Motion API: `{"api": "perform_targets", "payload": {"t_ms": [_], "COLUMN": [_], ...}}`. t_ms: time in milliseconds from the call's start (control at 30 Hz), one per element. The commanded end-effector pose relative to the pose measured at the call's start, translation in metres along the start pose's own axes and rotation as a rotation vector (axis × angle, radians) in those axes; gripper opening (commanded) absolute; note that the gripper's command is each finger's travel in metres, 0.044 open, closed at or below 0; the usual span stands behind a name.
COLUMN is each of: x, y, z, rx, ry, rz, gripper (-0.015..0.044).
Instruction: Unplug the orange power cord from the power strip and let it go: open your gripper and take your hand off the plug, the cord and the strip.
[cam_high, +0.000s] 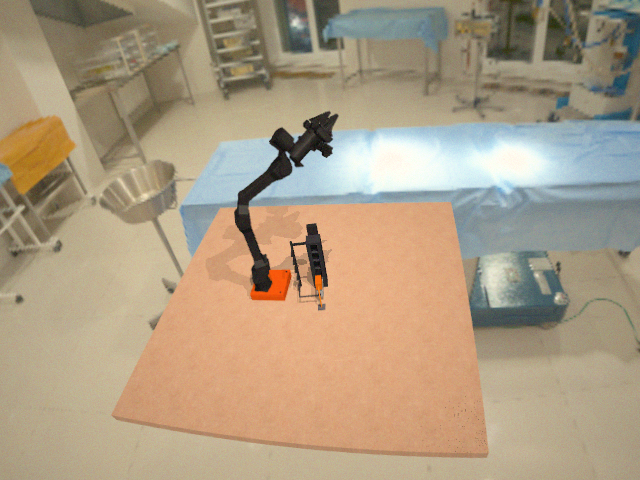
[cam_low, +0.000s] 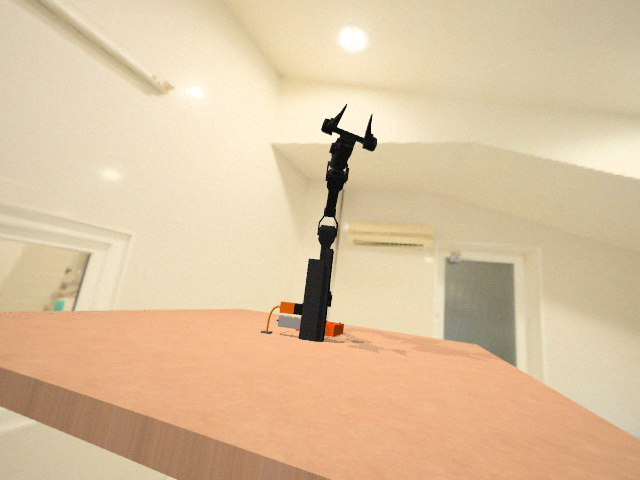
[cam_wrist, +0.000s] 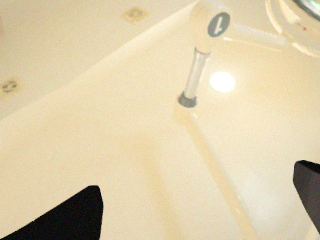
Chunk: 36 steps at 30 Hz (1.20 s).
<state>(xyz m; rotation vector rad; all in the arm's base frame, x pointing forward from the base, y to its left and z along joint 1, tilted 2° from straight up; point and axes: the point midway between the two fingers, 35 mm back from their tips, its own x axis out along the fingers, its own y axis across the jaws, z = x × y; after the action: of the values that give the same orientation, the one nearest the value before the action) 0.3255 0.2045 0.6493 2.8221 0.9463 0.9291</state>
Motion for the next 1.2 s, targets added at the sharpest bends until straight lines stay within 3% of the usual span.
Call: {"api": "perform_targets", "payload": {"t_ms": [0,267,467,700,933,1167], "x": [0.000,-0.020,-0.064,-0.143,-0.244,-0.355], "y": [0.001,0.036,0.064,0.089,0.099,0.090], "z": [0.003,0.124,0.213,0.299,0.360,0.388], "rx": [-0.007,-0.295,-0.500,-0.681,-0.770,-0.724], "ry": [-0.008,-0.397,-0.719,-1.083,-1.409,-1.640], "rz": [0.002,0.031,-0.029,-0.202,-0.499,-0.898], "gripper": [0.0374,0.0164,0.0160,0.0160,0.0160,0.0160]}}
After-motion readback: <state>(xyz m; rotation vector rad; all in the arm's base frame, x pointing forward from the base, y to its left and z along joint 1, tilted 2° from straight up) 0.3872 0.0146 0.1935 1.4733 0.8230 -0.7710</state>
